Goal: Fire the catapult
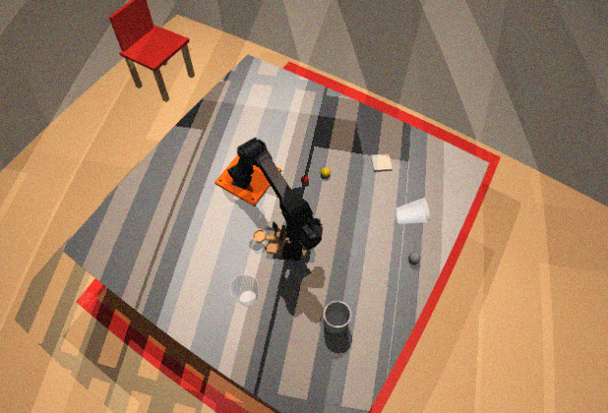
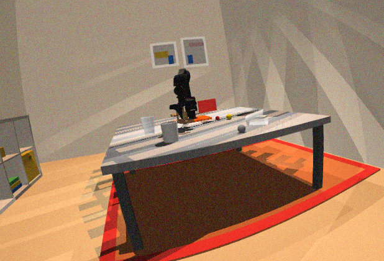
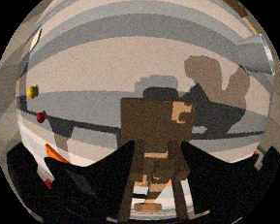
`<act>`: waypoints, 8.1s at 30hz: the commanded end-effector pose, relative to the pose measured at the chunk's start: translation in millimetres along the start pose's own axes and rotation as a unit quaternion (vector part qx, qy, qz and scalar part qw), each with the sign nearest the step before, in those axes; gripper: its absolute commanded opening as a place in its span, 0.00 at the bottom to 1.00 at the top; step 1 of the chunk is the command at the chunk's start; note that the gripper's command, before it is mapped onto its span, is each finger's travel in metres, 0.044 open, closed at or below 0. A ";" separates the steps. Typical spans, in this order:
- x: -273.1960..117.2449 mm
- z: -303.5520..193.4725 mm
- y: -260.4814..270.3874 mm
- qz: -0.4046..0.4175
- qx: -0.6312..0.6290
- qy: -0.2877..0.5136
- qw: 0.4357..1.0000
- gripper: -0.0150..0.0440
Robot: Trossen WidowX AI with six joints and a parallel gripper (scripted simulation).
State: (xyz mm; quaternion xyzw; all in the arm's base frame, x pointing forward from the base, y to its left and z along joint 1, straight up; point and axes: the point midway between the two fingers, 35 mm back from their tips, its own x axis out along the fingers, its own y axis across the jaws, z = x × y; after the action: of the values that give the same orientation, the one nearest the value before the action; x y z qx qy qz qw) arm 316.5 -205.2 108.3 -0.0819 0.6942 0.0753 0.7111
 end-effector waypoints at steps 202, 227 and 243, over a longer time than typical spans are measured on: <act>41.7 -7.0 -29.3 -0.004 0.414 -0.005 0.910 0.25; -39.5 -5.9 -29.9 -0.004 0.414 -0.004 0.910 1.00; -14.1 -7.7 -27.2 -0.005 0.417 -0.005 0.909 1.00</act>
State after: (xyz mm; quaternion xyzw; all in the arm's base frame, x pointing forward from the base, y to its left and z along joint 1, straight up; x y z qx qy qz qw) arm 317.1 -235.2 146.4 0.2149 0.6518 -0.2241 0.6919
